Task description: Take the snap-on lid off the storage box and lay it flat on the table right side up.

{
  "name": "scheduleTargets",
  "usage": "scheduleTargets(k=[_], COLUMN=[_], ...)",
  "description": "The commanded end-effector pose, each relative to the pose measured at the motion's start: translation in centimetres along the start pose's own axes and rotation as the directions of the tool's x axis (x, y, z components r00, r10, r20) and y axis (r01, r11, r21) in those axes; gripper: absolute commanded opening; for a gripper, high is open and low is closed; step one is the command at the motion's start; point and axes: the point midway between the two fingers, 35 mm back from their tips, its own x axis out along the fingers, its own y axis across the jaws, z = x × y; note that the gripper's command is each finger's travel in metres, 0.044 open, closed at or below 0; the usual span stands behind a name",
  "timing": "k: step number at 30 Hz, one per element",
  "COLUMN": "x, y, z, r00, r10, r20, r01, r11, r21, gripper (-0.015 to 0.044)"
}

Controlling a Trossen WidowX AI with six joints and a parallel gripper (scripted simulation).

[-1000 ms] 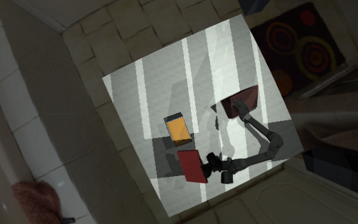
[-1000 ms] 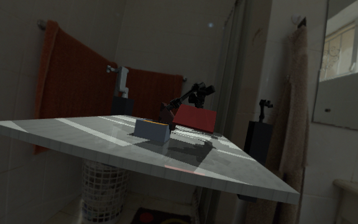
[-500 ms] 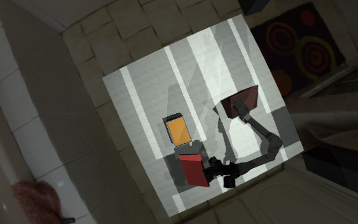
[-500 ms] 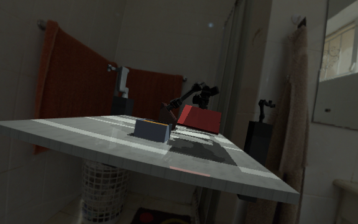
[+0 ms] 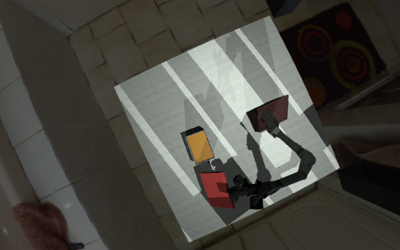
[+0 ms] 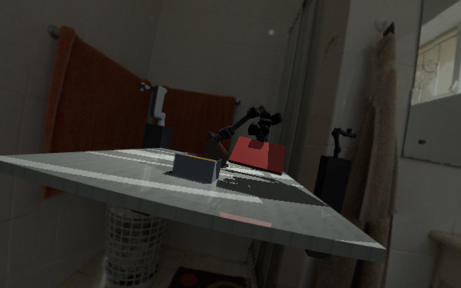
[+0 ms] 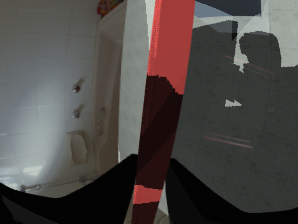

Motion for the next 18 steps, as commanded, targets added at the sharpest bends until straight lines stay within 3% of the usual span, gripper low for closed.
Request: scheduleTargets(k=[1, 18], x=[0.3, 1.2], y=[-0.1, -1.1], z=[0.2, 0.2], r00=[1.0, 1.0], r10=[0.013, 0.013], r20=[0.005, 0.005], r01=[-0.013, -0.013], r11=[1.0, 1.0], r21=[0.008, 0.009], gripper=[0.0, 0.0])
